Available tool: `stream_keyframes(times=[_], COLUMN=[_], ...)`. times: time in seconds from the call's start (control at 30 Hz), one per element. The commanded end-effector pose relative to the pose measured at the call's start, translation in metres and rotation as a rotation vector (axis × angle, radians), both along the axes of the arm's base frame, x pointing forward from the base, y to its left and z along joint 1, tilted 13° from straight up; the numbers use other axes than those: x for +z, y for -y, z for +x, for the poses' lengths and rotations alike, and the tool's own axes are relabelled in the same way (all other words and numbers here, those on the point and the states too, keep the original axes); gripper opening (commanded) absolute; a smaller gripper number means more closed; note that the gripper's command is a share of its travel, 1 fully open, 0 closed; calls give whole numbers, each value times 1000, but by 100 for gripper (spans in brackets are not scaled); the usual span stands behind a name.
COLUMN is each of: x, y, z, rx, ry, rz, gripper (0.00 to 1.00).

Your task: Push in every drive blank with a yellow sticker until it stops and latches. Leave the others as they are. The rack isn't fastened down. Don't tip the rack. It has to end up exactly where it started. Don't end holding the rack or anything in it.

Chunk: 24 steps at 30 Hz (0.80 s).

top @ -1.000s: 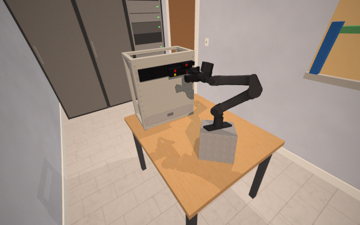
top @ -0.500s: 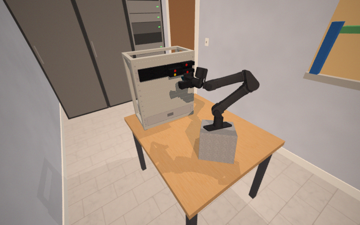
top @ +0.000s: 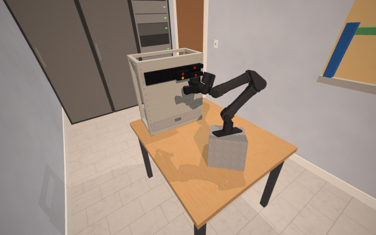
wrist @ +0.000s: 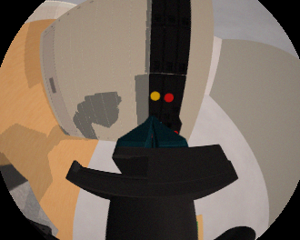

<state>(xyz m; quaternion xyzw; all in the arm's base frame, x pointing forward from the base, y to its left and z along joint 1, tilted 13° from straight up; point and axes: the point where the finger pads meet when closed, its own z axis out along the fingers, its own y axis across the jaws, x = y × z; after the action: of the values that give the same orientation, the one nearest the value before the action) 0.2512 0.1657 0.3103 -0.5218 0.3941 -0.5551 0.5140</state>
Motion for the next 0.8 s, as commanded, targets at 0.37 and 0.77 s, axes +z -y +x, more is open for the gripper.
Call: stream_keyframes(times=[0.37, 0.77], x=[19, 32], y=[-2, -1], z=[54, 59], rx=[-15, -5], ry=[15, 38], rz=[32, 59], gripper=[0, 0])
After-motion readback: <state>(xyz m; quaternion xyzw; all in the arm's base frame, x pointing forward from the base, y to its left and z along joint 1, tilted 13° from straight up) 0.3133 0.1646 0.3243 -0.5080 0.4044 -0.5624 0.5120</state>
